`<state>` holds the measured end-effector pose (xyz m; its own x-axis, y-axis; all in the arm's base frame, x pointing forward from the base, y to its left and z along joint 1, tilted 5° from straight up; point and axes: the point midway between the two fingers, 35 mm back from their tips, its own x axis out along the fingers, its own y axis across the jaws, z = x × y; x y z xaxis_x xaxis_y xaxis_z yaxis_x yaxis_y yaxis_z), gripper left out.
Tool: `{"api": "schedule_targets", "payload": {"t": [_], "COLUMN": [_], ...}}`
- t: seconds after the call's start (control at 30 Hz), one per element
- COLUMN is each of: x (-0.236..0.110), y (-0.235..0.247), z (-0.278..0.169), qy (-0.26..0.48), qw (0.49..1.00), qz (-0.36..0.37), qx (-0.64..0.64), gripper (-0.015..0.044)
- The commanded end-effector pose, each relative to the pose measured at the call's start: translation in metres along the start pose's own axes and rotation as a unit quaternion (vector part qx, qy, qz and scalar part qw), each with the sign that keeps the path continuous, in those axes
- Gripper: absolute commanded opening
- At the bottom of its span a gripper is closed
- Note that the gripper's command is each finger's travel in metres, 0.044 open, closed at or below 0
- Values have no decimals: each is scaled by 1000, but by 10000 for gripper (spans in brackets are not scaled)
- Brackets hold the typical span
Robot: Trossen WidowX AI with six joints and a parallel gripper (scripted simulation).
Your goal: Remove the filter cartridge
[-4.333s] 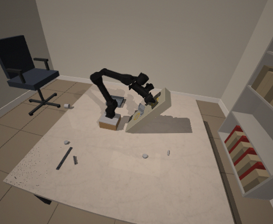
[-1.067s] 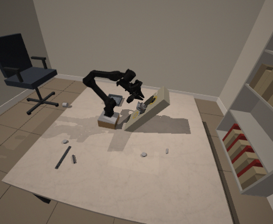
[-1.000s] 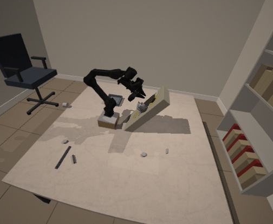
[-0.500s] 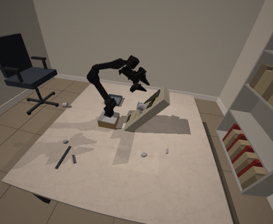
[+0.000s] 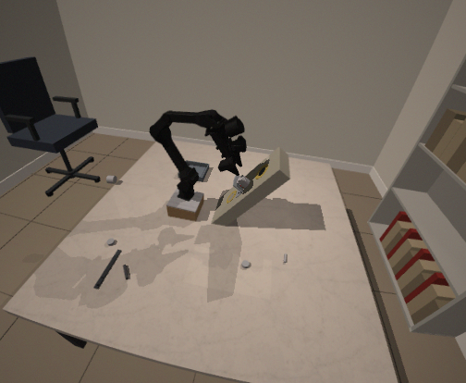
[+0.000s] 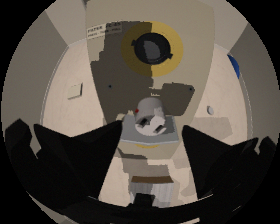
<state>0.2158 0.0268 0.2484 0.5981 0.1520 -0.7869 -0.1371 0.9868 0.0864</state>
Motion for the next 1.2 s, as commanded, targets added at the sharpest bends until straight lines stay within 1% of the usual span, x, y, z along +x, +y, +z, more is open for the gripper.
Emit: {"api": "schedule_targets", "payload": {"t": [0.0, 1.17], "x": [6, 56], "y": [-1, -1], "z": [-13, -16], "qy": [26, 25], "qw": [999, 999], "qz": [-3, -3], "qx": [-30, -30], "gripper": [305, 305]}}
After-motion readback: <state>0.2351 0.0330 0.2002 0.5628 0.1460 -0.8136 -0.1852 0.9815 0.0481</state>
